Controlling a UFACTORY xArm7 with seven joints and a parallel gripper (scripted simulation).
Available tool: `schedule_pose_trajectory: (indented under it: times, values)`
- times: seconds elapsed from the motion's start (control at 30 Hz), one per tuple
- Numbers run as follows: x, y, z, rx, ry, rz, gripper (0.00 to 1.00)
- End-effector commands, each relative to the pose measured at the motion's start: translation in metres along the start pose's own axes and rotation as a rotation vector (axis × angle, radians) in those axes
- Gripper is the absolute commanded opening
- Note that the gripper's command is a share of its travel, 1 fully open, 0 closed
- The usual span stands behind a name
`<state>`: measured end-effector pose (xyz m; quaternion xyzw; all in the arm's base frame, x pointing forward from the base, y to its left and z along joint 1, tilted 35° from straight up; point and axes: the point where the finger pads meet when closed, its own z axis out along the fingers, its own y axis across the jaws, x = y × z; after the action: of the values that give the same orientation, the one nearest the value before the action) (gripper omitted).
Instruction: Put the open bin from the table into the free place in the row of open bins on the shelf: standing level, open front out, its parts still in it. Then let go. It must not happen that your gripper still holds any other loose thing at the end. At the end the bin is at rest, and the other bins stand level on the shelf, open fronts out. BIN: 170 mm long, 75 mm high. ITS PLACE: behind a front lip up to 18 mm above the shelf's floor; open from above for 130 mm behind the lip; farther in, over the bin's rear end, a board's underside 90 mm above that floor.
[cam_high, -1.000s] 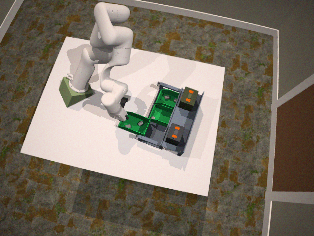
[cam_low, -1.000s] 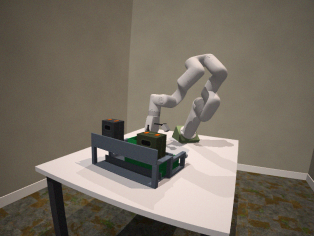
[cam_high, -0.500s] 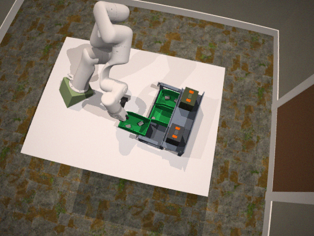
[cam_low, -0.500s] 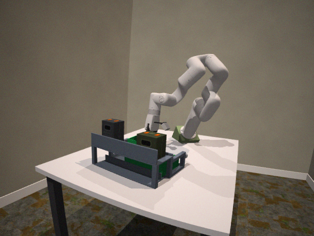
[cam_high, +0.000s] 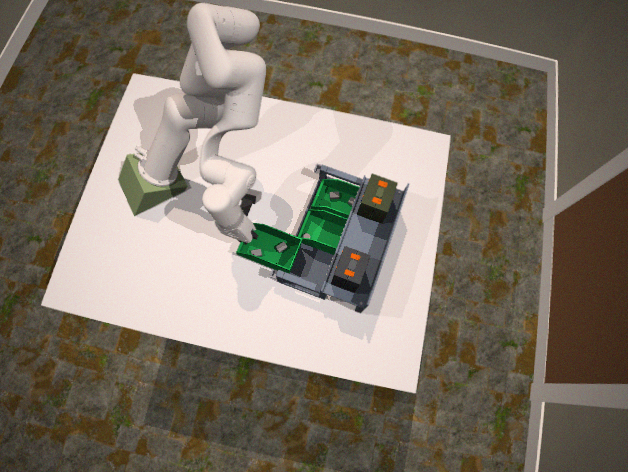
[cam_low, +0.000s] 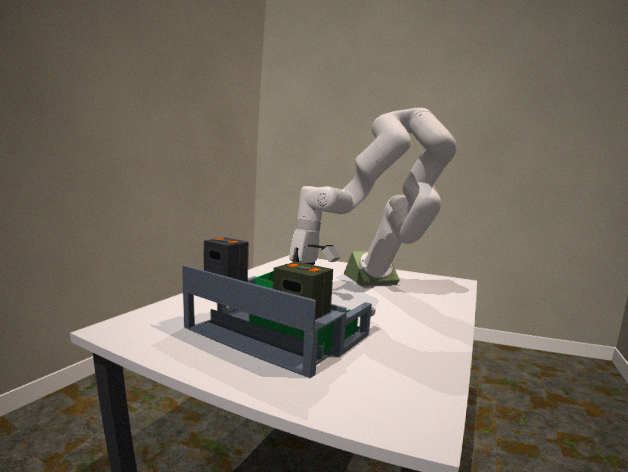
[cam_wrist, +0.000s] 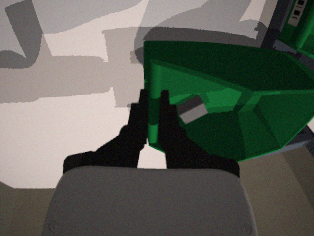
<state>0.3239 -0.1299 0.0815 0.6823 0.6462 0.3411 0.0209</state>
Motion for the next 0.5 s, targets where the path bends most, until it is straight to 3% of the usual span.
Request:
schedule_pose_trajectory:
  times: [0.0,0.47]
  values:
    - [-0.0009,0.001,-0.0009,-0.002,-0.002,0.0,0.0]
    - [-0.0009,0.0007,0.0006,-0.002,-0.002,0.0,0.0]
